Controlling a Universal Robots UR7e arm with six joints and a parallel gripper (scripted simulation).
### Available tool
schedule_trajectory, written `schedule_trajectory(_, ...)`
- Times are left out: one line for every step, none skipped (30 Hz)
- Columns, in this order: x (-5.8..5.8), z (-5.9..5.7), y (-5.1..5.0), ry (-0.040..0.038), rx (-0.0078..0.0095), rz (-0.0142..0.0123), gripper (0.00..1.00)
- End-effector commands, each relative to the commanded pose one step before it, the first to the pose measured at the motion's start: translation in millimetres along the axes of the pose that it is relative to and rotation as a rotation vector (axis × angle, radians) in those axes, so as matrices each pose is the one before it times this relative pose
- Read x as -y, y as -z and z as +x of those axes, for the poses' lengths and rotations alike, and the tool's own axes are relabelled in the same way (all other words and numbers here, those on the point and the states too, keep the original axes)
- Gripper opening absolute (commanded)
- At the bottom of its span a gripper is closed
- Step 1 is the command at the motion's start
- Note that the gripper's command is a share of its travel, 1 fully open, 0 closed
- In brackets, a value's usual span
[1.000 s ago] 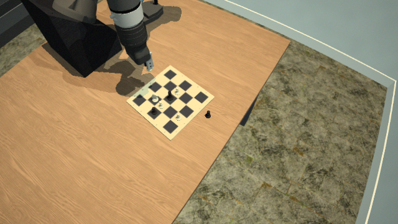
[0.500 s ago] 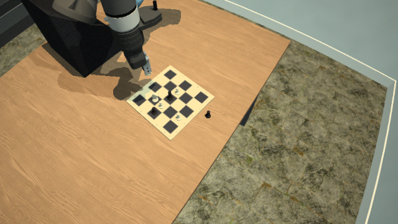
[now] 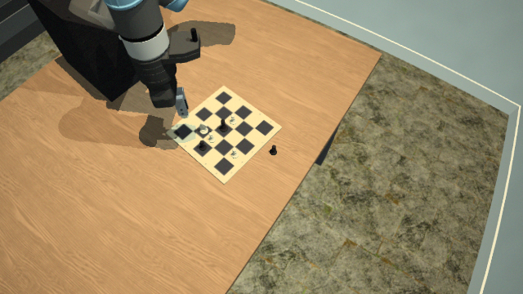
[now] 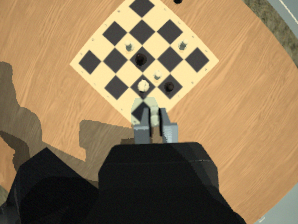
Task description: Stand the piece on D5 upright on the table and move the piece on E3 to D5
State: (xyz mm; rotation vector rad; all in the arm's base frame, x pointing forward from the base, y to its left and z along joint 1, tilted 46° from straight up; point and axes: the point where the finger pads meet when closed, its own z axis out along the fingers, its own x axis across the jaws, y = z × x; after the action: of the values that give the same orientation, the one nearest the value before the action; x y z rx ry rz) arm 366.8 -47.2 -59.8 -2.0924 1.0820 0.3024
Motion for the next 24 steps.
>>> schedule_trajectory(-0.70,3.48,-0.52,-0.02240,-0.00257,-0.00377,0.00)
schedule_trajectory(0.00,0.00,0.00,0.00000,0.00000,0.00000,0.00)
schedule_trajectory(0.00,0.00,0.00,0.00000,0.00000,0.00000,0.00)
schedule_trajectory(0.00,0.00,0.00,0.00000,0.00000,0.00000,0.00)
schedule_trajectory(0.00,0.00,0.00,0.00000,0.00000,0.00000,0.00)
schedule_trajectory(0.00,0.00,0.00,0.00000,0.00000,0.00000,0.00)
schedule_trajectory(0.00,0.00,0.00,0.00000,0.00000,0.00000,0.00)
schedule_trajectory(0.00,0.00,0.00,0.00000,0.00000,0.00000,0.00)
schedule_trajectory(0.00,0.00,-0.02,-0.00004,0.00000,0.00000,0.00)
schedule_trajectory(0.00,0.00,-0.14,-0.00026,0.00000,-0.00001,0.00)
schedule_trajectory(0.01,0.01,-0.36,-0.00066,-0.00001,-0.00003,0.00)
schedule_trajectory(0.01,0.02,-0.66,-0.00121,-0.00001,-0.00005,0.00)
schedule_trajectory(0.00,0.00,0.00,0.00000,0.00000,0.00000,0.00)
schedule_trajectory(0.00,0.00,0.00,0.00000,0.00000,0.00000,0.00)
schedule_trajectory(0.02,0.02,-1.03,-0.00188,-0.00002,-0.00008,0.00)
schedule_trajectory(0.03,0.03,-1.44,-0.00262,-0.00002,-0.00011,0.00)
schedule_trajectory(0.03,0.03,-1.87,-0.00212,-0.00002,-0.00009,0.00)
schedule_trajectory(0.04,0.05,-2.31,0.00000,0.00000,0.00000,0.00)
schedule_trajectory(0.05,0.05,-2.76,0.00000,0.00000,0.00000,0.00)
schedule_trajectory(0.06,0.06,-3.18,0.00000,0.00000,0.00000,0.00)
schedule_trajectory(0.07,0.08,-3.58,0.00000,0.00000,0.00000,0.00)
schedule_trajectory(0.07,0.08,-3.94,0.00000,0.00000,0.00000,0.00)
schedule_trajectory(0.08,0.08,-4.26,0.00000,0.00000,0.00000,0.00)
schedule_trajectory(0.08,0.09,-4.53,0.00000,0.00000,0.00000,0.00)
